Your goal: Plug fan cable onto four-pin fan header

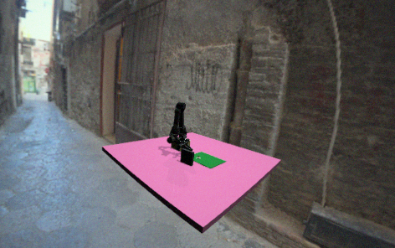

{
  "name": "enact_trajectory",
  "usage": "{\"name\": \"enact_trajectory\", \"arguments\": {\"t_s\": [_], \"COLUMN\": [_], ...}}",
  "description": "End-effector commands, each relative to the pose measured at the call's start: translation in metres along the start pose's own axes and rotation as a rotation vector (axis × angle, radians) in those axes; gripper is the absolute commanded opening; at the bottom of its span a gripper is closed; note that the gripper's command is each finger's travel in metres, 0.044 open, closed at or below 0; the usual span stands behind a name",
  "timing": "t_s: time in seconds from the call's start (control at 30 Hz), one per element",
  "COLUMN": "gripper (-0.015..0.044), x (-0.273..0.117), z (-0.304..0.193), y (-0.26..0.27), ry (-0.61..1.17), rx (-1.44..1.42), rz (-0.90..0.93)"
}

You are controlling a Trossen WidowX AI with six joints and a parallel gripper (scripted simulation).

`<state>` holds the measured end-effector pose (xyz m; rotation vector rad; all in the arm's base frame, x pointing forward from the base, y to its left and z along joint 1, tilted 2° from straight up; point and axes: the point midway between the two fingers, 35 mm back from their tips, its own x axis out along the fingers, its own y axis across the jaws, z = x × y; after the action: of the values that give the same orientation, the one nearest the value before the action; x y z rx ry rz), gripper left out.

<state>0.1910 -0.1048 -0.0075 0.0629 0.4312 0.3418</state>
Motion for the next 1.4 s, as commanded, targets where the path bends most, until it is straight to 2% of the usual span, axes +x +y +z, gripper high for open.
{"name": "enact_trajectory", "arguments": {"t_s": [0.0, 0.47, 1.37], "gripper": [0.0, 0.0, 0.0], "x": [-0.004, -0.017, -0.02], "z": [0.002, 0.01, 0.018], "y": [0.002, 0.006, 0.006], "ry": [-0.059, -0.223, -0.205], "rx": [-0.02, -0.092, -0.084], "rz": [-0.022, -0.111, -0.102]}}
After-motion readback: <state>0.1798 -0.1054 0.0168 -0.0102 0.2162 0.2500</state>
